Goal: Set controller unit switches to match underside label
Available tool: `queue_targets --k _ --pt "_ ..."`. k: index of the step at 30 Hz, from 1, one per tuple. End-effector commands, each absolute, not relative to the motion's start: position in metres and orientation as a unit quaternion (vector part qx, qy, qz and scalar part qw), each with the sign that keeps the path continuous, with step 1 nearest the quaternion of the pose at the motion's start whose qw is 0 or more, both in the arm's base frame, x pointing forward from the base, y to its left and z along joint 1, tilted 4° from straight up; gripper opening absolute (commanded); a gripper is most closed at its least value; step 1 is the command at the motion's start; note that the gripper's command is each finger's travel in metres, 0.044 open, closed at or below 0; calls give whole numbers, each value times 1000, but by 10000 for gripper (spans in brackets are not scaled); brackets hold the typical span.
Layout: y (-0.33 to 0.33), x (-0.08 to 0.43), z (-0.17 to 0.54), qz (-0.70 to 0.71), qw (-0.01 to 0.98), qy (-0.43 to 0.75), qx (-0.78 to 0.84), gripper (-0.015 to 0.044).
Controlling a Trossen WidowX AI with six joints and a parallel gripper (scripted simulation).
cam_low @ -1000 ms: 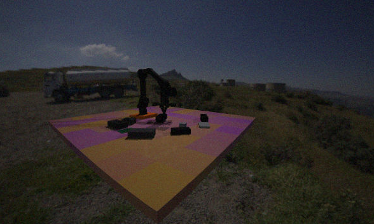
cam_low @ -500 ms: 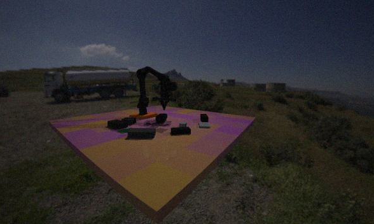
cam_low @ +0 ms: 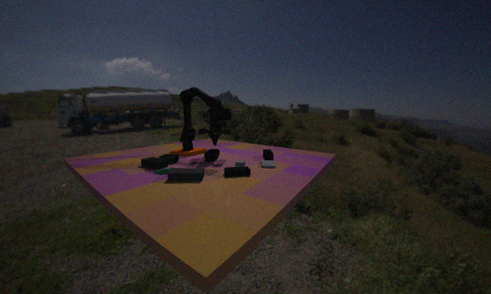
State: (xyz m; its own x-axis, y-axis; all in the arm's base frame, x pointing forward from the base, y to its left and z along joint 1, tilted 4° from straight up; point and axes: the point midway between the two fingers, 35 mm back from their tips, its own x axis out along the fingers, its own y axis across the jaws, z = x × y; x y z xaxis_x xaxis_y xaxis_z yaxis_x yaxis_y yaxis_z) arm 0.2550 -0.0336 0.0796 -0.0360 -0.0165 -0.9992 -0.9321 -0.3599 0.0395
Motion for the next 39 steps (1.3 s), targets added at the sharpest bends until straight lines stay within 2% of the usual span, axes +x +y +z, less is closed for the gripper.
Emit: queue_targets --k 1,32,39 --pt "-34 255 73 592 385 411 -576 0" --pt "-34 253 43 592 385 411 -576 0" --pt "-34 255 88 592 385 411 -576 0"
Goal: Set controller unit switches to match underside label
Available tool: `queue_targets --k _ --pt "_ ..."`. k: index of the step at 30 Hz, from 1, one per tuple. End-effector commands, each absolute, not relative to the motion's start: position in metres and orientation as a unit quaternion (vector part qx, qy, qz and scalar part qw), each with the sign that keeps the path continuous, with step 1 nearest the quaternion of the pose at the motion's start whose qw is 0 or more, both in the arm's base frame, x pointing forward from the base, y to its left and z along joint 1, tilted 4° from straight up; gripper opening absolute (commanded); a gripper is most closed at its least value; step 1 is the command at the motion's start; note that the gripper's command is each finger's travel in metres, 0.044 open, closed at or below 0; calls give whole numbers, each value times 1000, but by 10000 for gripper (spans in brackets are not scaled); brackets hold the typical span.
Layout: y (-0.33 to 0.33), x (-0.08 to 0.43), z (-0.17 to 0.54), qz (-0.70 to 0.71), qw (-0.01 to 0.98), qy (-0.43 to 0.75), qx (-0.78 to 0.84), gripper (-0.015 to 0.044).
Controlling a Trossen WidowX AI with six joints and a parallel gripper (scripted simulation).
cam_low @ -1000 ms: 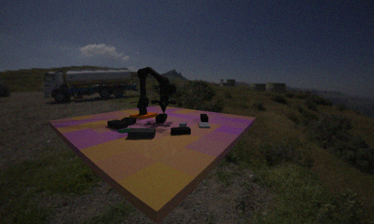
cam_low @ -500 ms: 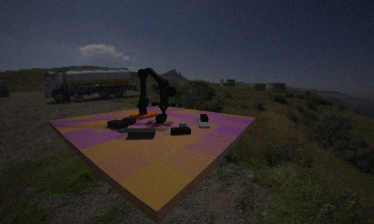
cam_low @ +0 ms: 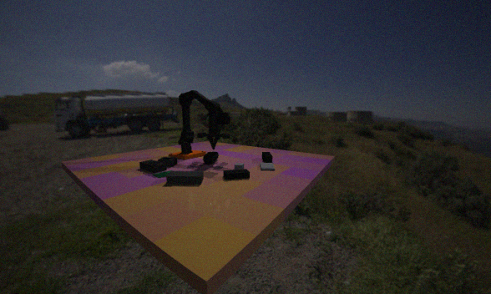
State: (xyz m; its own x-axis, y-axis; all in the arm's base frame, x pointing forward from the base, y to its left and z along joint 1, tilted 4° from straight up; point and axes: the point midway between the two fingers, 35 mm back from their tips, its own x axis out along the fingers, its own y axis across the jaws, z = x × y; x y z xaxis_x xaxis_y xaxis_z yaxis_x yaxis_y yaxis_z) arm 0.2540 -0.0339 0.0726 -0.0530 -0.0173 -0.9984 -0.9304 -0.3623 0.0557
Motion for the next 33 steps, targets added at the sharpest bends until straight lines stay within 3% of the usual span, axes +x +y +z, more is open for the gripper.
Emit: queue_targets --k 1,12,33 --pt "-34 255 88 592 385 411 -576 0" --pt "-88 277 88 592 383 411 -578 0" --pt "-90 276 62 592 383 411 -578 0"
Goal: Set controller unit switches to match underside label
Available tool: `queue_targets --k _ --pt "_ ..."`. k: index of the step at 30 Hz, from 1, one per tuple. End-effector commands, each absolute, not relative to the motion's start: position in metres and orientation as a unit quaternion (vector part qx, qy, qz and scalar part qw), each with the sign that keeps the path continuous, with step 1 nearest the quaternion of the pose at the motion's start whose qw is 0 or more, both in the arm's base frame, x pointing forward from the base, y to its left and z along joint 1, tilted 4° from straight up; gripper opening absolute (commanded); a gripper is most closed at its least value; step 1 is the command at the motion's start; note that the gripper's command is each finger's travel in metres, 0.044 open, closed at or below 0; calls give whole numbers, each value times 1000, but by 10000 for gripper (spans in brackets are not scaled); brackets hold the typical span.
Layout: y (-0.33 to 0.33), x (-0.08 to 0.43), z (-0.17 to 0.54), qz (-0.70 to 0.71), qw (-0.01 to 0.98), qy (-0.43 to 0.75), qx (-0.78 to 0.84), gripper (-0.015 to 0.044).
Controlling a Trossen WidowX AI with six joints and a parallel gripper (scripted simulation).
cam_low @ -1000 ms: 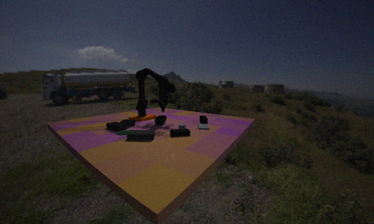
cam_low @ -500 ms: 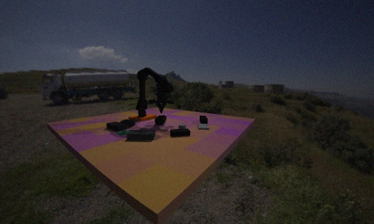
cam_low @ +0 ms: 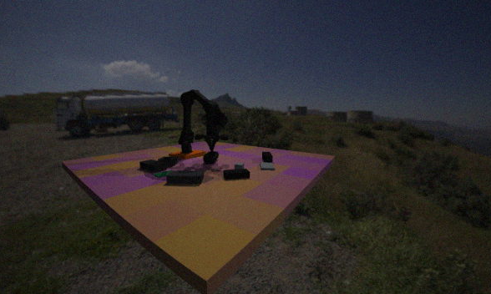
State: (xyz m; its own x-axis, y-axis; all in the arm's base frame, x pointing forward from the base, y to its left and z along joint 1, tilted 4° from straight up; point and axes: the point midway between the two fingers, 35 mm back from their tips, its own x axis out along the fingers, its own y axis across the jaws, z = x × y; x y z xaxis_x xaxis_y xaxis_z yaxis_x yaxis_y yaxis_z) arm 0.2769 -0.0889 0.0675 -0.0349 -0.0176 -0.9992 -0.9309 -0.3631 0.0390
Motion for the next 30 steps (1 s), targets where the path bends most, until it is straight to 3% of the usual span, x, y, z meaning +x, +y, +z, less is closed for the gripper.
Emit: queue_targets --k 1,25,30 --pt "-90 276 61 592 383 411 -578 0" --pt "-90 275 44 592 383 411 -578 0" --pt "-89 277 86 592 383 411 -578 0"
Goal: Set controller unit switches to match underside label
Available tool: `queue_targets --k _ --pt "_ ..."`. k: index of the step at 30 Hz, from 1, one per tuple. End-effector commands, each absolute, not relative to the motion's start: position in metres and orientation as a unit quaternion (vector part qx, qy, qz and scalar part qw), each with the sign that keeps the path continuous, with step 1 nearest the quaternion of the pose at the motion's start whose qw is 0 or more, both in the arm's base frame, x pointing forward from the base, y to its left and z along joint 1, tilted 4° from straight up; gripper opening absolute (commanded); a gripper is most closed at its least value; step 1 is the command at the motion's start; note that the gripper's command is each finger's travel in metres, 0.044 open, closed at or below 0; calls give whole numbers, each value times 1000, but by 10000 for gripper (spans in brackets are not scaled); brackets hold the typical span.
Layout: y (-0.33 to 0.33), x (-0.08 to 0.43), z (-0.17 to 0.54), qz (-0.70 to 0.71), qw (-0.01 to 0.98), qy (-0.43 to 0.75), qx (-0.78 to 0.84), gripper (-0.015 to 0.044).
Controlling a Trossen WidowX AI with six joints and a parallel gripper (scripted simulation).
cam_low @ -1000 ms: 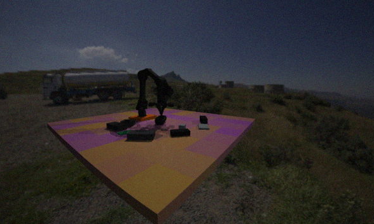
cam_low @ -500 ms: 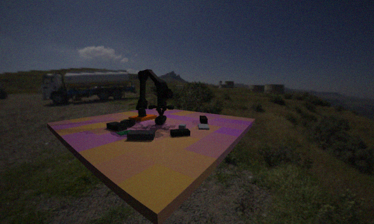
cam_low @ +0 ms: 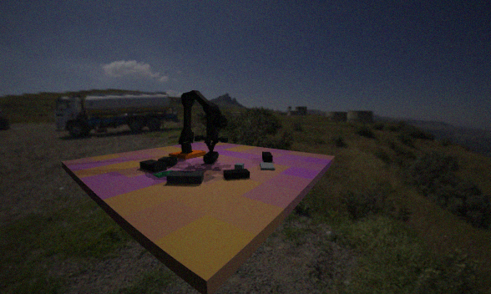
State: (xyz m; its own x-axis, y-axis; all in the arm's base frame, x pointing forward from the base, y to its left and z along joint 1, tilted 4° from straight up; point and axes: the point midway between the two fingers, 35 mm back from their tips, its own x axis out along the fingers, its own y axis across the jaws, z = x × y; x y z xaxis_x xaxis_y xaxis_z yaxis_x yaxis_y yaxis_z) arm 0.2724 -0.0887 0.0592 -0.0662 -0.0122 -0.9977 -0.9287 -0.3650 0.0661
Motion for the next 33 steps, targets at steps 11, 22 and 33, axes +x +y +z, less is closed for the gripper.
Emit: queue_targets --k 11,22,33 --pt "-108 283 89 591 383 412 -578 0" --pt "-109 284 73 591 383 412 -578 0" --pt "-109 283 55 591 383 412 -578 0"
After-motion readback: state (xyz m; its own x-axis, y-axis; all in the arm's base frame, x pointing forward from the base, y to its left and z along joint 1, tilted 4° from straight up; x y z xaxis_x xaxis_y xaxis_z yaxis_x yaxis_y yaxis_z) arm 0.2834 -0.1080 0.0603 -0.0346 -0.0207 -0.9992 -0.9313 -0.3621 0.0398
